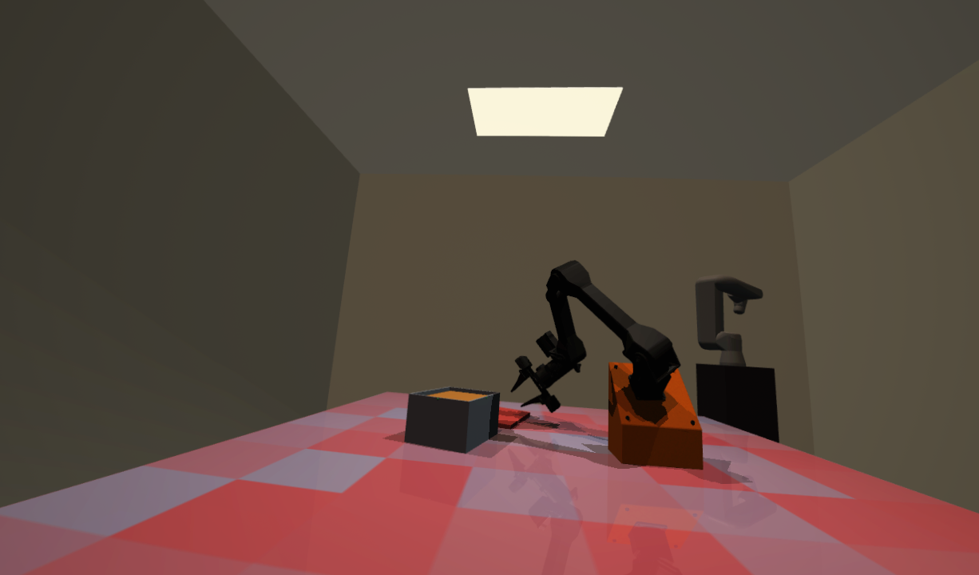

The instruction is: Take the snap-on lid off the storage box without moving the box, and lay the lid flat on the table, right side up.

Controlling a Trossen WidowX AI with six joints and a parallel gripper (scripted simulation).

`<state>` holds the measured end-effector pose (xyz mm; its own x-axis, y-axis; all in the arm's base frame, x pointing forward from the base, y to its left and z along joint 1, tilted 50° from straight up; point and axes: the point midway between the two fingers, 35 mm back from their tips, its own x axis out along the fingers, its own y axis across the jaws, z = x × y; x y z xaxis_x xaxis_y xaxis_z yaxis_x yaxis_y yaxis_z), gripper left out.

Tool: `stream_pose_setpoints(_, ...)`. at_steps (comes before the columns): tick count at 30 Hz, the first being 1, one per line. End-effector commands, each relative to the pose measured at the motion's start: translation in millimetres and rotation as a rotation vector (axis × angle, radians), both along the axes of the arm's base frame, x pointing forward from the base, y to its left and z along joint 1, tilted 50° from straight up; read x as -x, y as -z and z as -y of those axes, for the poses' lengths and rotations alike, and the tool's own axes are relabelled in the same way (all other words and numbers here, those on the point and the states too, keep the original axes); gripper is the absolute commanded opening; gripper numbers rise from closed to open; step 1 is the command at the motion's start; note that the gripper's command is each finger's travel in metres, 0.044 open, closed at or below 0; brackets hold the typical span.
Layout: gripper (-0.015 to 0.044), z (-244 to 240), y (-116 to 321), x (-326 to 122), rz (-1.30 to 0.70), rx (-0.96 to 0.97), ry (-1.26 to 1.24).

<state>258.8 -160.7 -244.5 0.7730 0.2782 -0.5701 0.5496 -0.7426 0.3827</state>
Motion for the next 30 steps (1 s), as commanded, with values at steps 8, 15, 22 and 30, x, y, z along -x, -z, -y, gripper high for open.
stream_pose_setpoints(8, 0.0440, -5.0, -2.7, 16.8, -0.003, 0.005, -0.002)
stream_pose_setpoints(15, 0.0440, -8.5, -5.2, 30.4, -0.004, 0.005, -0.002)
stream_pose_setpoints(22, 0.0440, -12.0, -7.7, 44.1, -0.005, 0.006, -0.002)
stream_pose_setpoints(30, 0.0440, -16.0, -10.5, 59.8, -0.007, 0.006, -0.002)
